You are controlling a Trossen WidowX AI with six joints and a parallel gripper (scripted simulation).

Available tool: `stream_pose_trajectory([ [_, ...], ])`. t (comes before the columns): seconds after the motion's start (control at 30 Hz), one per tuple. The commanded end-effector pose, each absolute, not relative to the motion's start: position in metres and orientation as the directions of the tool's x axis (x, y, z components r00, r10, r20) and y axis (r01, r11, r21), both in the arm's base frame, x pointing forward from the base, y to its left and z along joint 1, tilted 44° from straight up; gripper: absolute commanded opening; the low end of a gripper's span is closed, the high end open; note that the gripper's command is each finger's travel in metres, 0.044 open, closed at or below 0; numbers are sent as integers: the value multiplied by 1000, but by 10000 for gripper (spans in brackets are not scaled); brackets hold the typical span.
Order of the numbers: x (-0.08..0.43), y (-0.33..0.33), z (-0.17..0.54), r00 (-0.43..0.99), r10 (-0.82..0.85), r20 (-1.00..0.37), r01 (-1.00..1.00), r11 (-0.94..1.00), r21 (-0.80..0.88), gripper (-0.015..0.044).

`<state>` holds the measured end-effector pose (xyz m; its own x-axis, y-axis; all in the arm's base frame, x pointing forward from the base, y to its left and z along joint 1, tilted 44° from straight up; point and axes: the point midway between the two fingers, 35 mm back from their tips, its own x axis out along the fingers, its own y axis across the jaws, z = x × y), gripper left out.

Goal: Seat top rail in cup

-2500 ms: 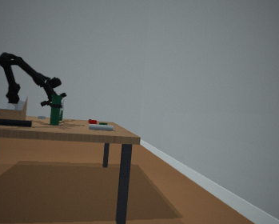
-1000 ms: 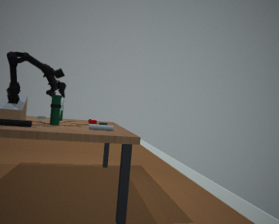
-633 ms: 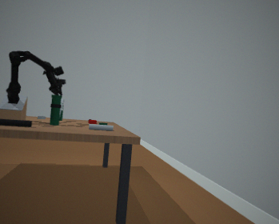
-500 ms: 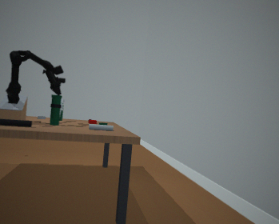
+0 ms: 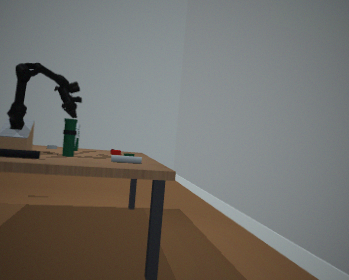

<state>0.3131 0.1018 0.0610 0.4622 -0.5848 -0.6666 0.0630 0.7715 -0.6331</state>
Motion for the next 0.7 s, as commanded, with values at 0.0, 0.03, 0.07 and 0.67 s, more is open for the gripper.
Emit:
stream_pose_trajectory([
  [0.0,318,96,44,374,-613,-696,317,790,-525,440],
  [0.03,319,95,40,349,-621,-701,396,776,-491,440],
  [0.07,320,93,35,323,-630,-706,473,754,-456,440],
  [0.67,328,71,-19,9,-690,-724,999,33,-19,440],
])
